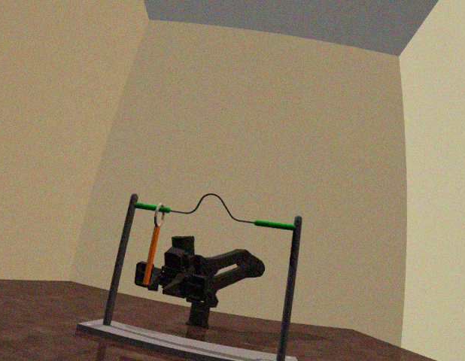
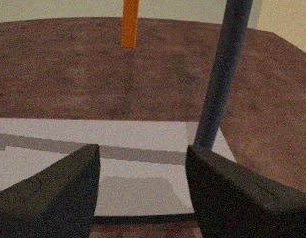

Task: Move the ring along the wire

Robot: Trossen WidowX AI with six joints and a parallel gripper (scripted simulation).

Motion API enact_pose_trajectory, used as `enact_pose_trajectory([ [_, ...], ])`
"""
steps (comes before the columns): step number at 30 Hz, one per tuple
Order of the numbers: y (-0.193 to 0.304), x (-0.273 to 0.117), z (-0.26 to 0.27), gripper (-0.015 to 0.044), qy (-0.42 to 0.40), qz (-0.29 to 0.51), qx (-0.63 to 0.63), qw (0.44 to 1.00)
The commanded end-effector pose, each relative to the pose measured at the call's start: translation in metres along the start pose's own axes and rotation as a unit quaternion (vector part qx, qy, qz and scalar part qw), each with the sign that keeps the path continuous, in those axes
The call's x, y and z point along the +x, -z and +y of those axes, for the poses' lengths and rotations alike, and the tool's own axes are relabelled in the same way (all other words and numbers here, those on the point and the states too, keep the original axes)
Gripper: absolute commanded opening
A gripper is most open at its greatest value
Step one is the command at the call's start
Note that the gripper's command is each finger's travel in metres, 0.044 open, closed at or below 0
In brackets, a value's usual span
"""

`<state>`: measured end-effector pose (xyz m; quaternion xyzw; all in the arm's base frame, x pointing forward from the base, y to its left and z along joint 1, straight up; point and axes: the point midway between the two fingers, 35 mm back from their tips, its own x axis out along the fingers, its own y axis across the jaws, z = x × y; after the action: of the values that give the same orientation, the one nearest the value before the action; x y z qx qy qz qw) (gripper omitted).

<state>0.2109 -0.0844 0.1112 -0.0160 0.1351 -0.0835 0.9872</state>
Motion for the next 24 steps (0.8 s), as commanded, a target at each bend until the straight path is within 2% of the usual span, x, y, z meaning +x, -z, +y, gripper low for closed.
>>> enact_pose_trajectory([
  [1, -0.006, 0.004, 0.001, 0.0160, -0.004, -0.006, 0.005, 1.000],
  [16, -0.042, 0.033, -0.001, 0.0160, -0.031, -0.049, 0.016, 0.998],
  [24, -0.046, 0.037, 0.003, 0.0160, -0.034, -0.054, 0.017, 0.998],
])
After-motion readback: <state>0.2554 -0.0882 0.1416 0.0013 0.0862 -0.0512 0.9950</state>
